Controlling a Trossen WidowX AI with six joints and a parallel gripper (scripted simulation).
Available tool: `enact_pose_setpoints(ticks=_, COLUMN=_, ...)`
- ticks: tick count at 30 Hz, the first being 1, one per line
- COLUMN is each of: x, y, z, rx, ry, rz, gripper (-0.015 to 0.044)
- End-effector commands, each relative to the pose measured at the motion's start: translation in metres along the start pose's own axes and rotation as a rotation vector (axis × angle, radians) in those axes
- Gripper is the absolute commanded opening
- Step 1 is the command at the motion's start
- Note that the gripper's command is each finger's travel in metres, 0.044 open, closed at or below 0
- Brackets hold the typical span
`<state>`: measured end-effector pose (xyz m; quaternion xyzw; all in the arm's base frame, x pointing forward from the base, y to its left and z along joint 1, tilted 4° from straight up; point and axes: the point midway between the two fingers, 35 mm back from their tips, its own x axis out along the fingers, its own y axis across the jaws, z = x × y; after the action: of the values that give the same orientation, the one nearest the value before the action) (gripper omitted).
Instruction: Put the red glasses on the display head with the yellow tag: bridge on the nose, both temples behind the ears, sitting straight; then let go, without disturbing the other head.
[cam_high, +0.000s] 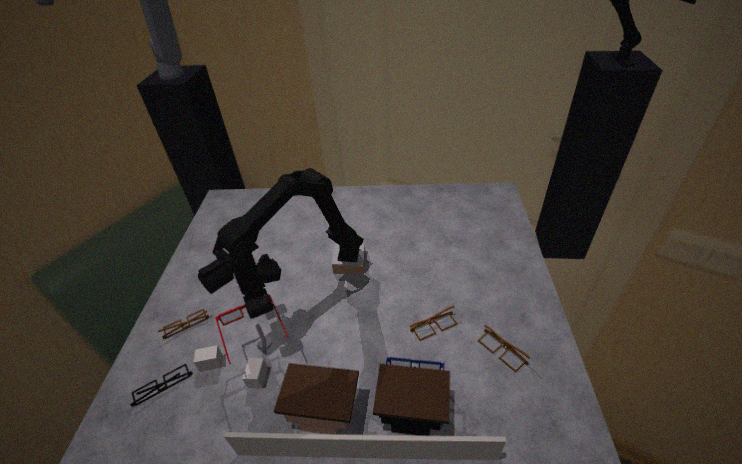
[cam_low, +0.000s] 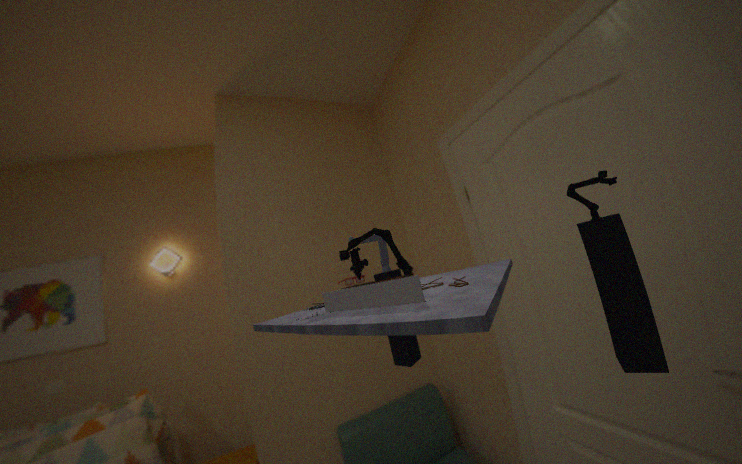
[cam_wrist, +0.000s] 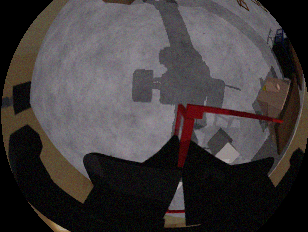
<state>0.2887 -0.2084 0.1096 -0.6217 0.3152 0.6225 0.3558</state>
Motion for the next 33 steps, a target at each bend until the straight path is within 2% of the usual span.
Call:
enact_pose_setpoints(ticks=1, x=-0.002, y=-0.015, z=0.017, rx=-0.029, ry=0.000, rz=-0.002, gripper=0.0000)
enact_pose_setpoints(ticks=17, x=-0.005, y=-0.071, z=0.101, rx=-0.194, ry=-0.005, rz=-0.008, gripper=0.0000)
enact_pose_setpoints(ticks=33, x=-0.001, y=-0.092, z=0.190, rx=-0.358, ry=-0.014, rz=-0.016, gripper=0.0000)
